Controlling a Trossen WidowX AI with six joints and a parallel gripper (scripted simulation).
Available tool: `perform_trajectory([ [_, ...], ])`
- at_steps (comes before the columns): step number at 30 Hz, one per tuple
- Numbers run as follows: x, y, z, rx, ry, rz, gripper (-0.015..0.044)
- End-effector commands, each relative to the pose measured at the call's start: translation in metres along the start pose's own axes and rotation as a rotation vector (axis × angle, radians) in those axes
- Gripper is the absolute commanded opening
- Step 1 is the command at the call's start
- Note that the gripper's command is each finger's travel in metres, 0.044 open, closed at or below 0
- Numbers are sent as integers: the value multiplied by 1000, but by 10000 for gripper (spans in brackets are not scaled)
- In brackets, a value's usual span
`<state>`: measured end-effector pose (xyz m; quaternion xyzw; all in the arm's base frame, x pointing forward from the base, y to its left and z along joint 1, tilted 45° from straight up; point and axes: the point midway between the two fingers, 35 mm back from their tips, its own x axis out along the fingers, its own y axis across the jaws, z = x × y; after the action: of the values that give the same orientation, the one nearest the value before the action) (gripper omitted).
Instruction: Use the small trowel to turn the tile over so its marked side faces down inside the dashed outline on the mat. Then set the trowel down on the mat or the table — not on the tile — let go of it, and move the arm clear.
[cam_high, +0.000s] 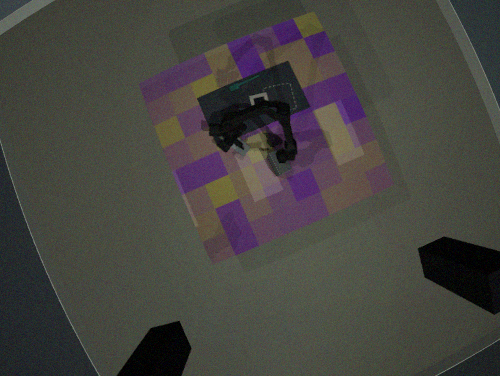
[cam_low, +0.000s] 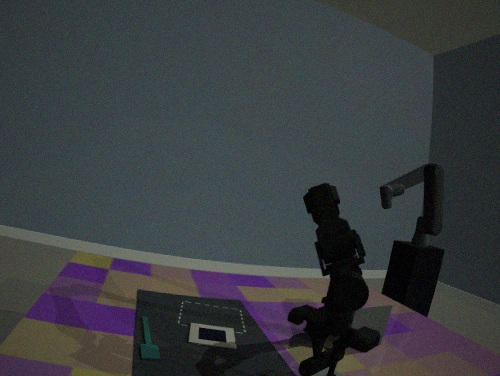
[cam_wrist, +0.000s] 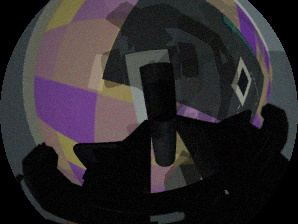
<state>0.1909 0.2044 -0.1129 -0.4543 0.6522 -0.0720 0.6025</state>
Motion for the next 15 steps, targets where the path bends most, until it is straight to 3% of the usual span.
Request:
perform_trajectory([
  [1,1,0,0,-3,-1,-1,130],
  [15,1,0,0,342,-2,-1,130],
])
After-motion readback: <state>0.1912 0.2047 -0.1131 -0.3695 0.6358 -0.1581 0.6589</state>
